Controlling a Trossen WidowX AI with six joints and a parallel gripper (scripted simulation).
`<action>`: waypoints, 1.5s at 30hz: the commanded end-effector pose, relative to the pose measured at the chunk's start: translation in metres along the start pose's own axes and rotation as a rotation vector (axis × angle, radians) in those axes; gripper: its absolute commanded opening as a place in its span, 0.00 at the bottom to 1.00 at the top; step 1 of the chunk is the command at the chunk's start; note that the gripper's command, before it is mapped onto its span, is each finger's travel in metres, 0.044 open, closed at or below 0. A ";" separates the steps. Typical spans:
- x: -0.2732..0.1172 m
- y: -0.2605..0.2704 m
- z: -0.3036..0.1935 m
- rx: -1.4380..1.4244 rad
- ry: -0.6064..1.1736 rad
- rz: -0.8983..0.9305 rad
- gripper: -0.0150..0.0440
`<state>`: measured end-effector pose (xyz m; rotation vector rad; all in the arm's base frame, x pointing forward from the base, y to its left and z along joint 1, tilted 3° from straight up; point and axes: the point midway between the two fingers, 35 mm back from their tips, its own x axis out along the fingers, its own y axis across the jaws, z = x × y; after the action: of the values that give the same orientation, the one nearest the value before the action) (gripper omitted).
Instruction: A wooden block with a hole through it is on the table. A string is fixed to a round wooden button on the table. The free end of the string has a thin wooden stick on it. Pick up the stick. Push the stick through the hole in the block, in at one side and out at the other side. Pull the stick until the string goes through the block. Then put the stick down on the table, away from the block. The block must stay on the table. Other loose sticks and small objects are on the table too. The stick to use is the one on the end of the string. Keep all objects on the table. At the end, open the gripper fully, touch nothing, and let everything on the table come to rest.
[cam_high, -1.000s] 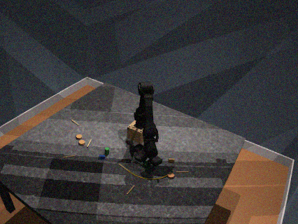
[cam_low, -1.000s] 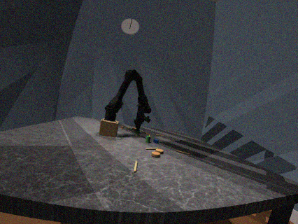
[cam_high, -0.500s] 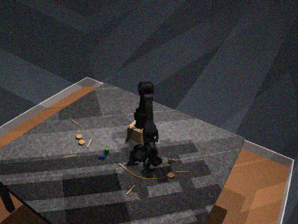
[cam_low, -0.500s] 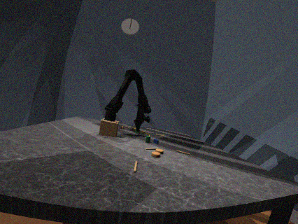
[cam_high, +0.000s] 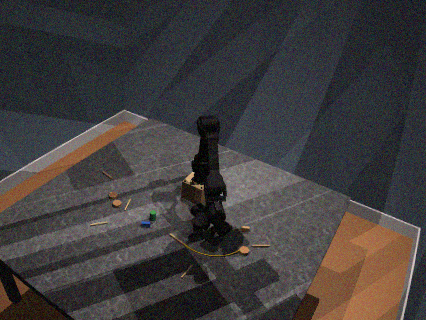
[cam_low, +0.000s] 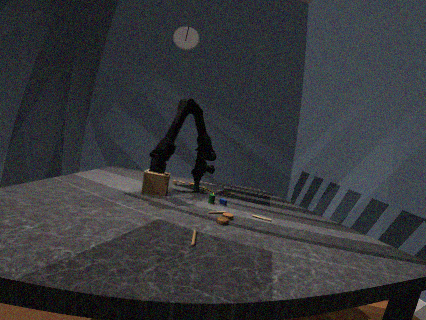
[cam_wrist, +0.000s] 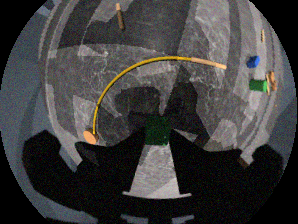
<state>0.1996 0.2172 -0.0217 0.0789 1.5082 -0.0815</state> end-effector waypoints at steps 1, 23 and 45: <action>-0.005 0.002 0.001 0.001 -0.004 0.006 0.25; -0.001 0.002 -0.012 -0.003 -0.224 -0.009 0.25; 0.005 0.002 -0.031 0.003 -0.521 0.007 0.25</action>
<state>0.1708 0.2246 -0.0267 0.0606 1.0011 -0.0844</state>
